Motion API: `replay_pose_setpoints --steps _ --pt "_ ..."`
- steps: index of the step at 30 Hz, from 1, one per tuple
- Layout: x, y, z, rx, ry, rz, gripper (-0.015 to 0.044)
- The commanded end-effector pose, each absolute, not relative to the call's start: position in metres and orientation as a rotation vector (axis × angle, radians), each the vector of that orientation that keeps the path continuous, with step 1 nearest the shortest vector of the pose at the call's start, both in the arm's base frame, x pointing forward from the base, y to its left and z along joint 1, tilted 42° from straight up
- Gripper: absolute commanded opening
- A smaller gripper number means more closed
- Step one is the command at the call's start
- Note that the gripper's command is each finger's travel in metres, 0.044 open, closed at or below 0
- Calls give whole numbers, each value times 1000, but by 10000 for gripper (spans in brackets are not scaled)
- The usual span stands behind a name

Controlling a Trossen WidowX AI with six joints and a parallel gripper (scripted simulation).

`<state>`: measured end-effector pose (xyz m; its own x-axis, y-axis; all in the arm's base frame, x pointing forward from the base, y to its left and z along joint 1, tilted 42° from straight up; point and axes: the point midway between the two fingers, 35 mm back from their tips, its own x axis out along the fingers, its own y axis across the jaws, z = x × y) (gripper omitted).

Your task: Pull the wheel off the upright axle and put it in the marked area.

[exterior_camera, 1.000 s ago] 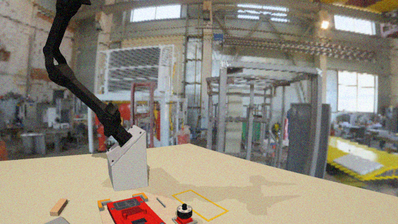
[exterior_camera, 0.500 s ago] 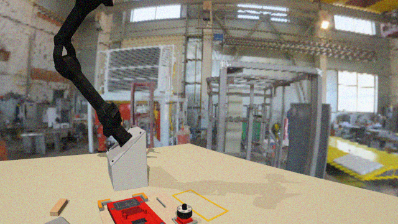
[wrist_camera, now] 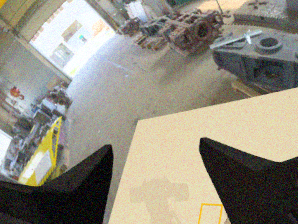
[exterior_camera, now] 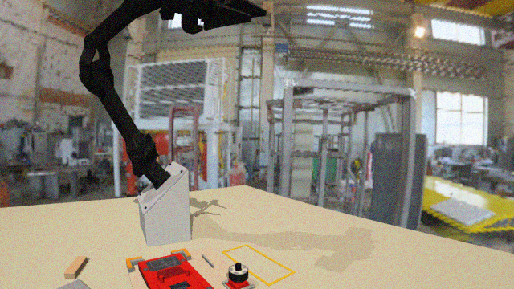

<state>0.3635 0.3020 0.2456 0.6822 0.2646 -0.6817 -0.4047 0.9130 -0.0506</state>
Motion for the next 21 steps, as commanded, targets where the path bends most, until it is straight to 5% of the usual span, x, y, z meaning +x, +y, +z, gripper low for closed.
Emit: replay_pose_setpoints --steps 1,21 --pt "375 287 213 -237 798 297 300" --pt "401 177 51 -439 1164 -111 300"
